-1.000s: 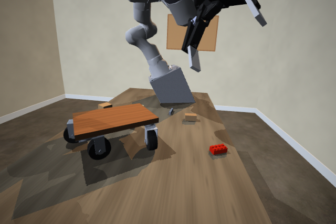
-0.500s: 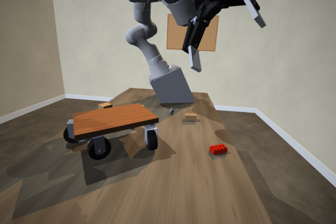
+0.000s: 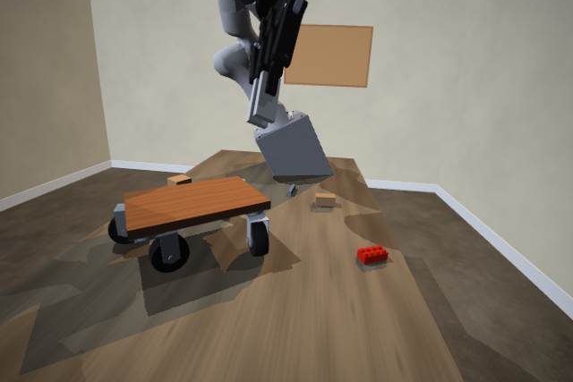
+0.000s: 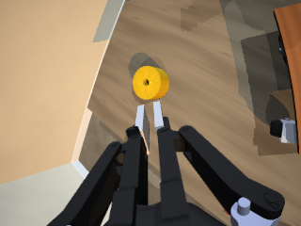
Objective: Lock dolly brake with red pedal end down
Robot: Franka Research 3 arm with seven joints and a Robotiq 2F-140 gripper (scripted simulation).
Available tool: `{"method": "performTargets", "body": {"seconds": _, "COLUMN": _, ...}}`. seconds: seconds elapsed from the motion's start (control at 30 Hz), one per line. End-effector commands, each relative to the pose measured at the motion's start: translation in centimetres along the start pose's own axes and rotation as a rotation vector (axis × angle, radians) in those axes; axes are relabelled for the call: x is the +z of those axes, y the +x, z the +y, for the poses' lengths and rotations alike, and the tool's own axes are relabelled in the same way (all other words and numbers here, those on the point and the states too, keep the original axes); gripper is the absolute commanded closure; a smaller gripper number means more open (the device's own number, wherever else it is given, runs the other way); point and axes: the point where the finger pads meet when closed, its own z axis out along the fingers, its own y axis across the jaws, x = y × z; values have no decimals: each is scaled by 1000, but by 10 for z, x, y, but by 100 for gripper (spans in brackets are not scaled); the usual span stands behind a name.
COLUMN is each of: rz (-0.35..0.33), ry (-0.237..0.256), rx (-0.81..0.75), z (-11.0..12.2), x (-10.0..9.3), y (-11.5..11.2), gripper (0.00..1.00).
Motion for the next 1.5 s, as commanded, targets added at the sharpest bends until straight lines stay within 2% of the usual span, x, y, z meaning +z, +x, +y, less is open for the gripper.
{"method": "performTargets", "body": {"seconds": 0.0, "rz": -12, "ry": -71, "rx": -98, "z": 38, "x": -4, "y": 14, "gripper": 100}}
{"method": "performTargets", "body": {"seconds": 0.03, "rz": -30, "ry": -115, "rx": -109, "z": 75, "x": -7, "y": 29, "gripper": 100}}
{"method": "performTargets", "body": {"seconds": 0.07, "rz": -30, "ry": -115, "rx": -109, "z": 88, "x": -8, "y": 33, "gripper": 100}}
{"method": "performTargets", "body": {"seconds": 0.1, "rz": -53, "ry": -159, "rx": -121, "z": 104, "x": -10, "y": 35, "gripper": 100}}
{"method": "performTargets", "body": {"seconds": 0.13, "rz": -53, "ry": -159, "rx": -121, "z": 119, "x": -13, "y": 39, "gripper": 100}}
{"method": "performTargets", "body": {"seconds": 0.17, "rz": -79, "ry": -201, "rx": -134, "z": 136, "x": -15, "y": 40, "gripper": 100}}
{"method": "performTargets", "body": {"seconds": 0.2, "rz": -79, "ry": -201, "rx": -134, "z": 152, "x": -18, "y": 44, "gripper": 100}}
{"method": "performTargets", "body": {"seconds": 0.23, "rz": -110, "ry": -241, "rx": -148, "z": 169, "x": -21, "y": 43, "gripper": 100}}
{"method": "performTargets", "body": {"seconds": 0.3, "rz": -110, "ry": -241, "rx": -148, "z": 196, "x": -27, "y": 47, "gripper": 100}}
{"method": "performTargets", "body": {"seconds": 0.33, "rz": -144, "ry": -278, "rx": -163, "z": 217, "x": -32, "y": 45, "gripper": 100}}
{"method": "performTargets", "body": {"seconds": 0.37, "rz": -144, "ry": -278, "rx": -163, "z": 231, "x": -36, "y": 46, "gripper": 100}}
{"method": "performTargets", "body": {"seconds": 0.4, "rz": -144, "ry": -278, "rx": -163, "z": 231, "x": -36, "y": 46, "gripper": 100}}
{"method": "performTargets", "body": {"seconds": 0.43, "rz": -180, "ry": -311, "rx": -178, "z": 263, "x": -45, "y": 42, "gripper": 100}}
{"method": "performTargets", "body": {"seconds": 0.57, "rz": -180, "ry": -311, "rx": -178, "z": 264, "x": -45, "y": 42, "gripper": 100}}
{"method": "performTargets", "body": {"seconds": 0.63, "rz": -255, "ry": -364, "rx": -210, "z": 323, "x": -66, "y": 27, "gripper": 100}}
{"method": "performTargets", "body": {"seconds": 0.7, "rz": -255, "ry": -364, "rx": -210, "z": 323, "x": -66, "y": 27, "gripper": 100}}
{"method": "performTargets", "body": {"seconds": 0.73, "rz": -291, "ry": -384, "rx": -226, "z": 349, "x": -76, "y": 18, "gripper": 100}}
{"method": "performTargets", "body": {"seconds": 0.77, "rz": -291, "ry": -384, "rx": -226, "z": 349, "x": -76, "y": 18, "gripper": 100}}
{"method": "performTargets", "body": {"seconds": 0.8, "rz": -326, "ry": -400, "rx": -242, "z": 372, "x": -86, "y": 8, "gripper": 100}}
{"method": "performTargets", "body": {"seconds": 0.83, "rz": -326, "ry": -400, "rx": -242, "z": 372, "x": -86, "y": 8, "gripper": 100}}
{"method": "performTargets", "body": {"seconds": 0.87, "rz": -358, "ry": -412, "rx": -256, "z": 392, "x": -95, "y": -2, "gripper": 100}}
{"method": "performTargets", "body": {"seconds": 0.93, "rz": -358, "ry": -412, "rx": -256, "z": 392, "x": -95, "y": -2, "gripper": 100}}
{"method": "performTargets", "body": {"seconds": 1.0, "rz": -411, "ry": -429, "rx": -281, "z": 422, "x": -111, "y": -20, "gripper": 100}}
{"method": "performTargets", "body": {"seconds": 1.03, "rz": -411, "ry": -429, "rx": -281, "z": 422, "x": -111, "y": -20, "gripper": 100}}
{"method": "performTargets", "body": {"seconds": 1.07, "rz": -431, "ry": -434, "rx": -291, "z": 432, "x": -117, "y": -27, "gripper": 100}}
{"method": "performTargets", "body": {"seconds": 1.13, "rz": -431, "ry": -434, "rx": -291, "z": 432, "x": -117, "y": -27, "gripper": 100}}
{"method": "performTargets", "body": {"seconds": 1.23, "rz": -465, "ry": -441, "rx": -308, "z": 450, "x": -127, "y": -40, "gripper": 100}}
{"method": "performTargets", "body": {"seconds": 1.47, "rz": -471, "ry": -442, "rx": -311, "z": 453, "x": -129, "y": -42, "gripper": 100}}
